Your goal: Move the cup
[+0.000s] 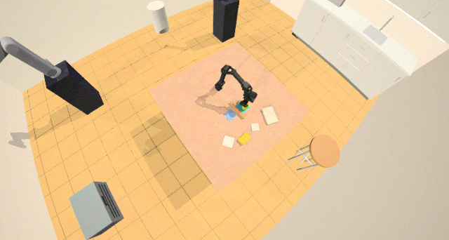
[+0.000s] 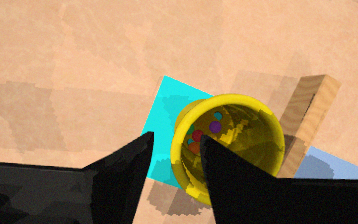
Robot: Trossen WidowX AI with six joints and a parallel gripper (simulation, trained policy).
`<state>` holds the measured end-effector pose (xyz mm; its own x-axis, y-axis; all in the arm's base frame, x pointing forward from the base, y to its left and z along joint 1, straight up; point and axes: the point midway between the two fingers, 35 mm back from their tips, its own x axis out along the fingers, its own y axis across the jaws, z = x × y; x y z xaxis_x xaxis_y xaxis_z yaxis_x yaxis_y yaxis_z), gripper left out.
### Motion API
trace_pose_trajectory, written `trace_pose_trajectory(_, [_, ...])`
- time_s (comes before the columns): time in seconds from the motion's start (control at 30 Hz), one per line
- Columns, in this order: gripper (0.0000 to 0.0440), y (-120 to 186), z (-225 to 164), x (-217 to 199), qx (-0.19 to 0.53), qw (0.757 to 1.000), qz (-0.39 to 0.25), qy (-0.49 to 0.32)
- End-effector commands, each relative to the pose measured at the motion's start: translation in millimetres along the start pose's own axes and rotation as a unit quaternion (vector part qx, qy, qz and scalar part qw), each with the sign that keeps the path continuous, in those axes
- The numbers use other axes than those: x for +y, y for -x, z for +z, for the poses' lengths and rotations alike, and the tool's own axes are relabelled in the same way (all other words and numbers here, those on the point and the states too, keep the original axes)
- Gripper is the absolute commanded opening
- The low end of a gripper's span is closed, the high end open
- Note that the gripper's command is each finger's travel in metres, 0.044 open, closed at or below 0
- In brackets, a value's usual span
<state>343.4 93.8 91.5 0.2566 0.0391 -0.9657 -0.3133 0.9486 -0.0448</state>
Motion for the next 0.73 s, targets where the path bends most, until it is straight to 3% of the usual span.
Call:
trace_pose_trajectory(0.0, [0.0171,6.8,-2.6,0.9,-0.004,1.0,0.007,-0.001])
trace_pose_trajectory(0.47, [0.0255,47.9,1.3,-1.6,-0.051,0.998,0.018,-0.015])
trace_pose_trajectory(0.7, [0.0423,67.9,7.5,-8.5,-0.074,0.997,0.017,-0.027])
